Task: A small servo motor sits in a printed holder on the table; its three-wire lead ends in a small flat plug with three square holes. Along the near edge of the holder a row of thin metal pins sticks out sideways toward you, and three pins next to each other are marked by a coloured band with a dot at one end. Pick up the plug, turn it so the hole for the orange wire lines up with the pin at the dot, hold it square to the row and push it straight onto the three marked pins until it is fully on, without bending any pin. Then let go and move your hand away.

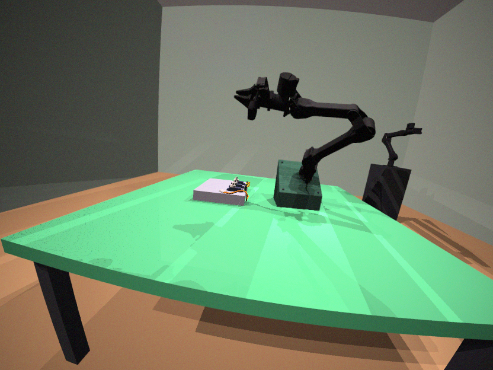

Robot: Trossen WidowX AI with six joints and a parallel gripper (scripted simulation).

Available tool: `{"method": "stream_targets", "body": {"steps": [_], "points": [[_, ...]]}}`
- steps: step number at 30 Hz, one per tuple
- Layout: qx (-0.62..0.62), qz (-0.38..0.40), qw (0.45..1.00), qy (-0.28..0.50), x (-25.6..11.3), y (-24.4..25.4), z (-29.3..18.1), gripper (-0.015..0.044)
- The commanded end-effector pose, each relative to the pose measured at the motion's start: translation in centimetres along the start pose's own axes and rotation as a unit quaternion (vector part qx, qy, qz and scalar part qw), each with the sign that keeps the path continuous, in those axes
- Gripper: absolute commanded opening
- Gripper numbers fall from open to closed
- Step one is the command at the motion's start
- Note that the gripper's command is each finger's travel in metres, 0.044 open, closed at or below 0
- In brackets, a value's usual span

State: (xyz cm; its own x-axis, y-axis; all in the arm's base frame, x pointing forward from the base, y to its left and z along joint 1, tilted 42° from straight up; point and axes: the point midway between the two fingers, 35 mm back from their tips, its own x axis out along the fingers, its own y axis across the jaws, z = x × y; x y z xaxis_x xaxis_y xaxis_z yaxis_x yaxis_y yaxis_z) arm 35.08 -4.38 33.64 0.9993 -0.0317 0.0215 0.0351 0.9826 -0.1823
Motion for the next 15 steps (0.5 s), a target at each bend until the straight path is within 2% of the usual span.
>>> {"method": "stream_targets", "body": {"steps": [1, 8, 15], "points": [[0.031, 0.002, 1.000, -0.007, -1.3, 1.5, 0.1, 0.0115], [0.087, 0.013, 0.996, -0.019, -3.5, 4.1, 0.0, 0.0115], [0.114, 0.044, 0.992, 0.031, -1.8, 5.4, -1.4, 0.0115]]}}
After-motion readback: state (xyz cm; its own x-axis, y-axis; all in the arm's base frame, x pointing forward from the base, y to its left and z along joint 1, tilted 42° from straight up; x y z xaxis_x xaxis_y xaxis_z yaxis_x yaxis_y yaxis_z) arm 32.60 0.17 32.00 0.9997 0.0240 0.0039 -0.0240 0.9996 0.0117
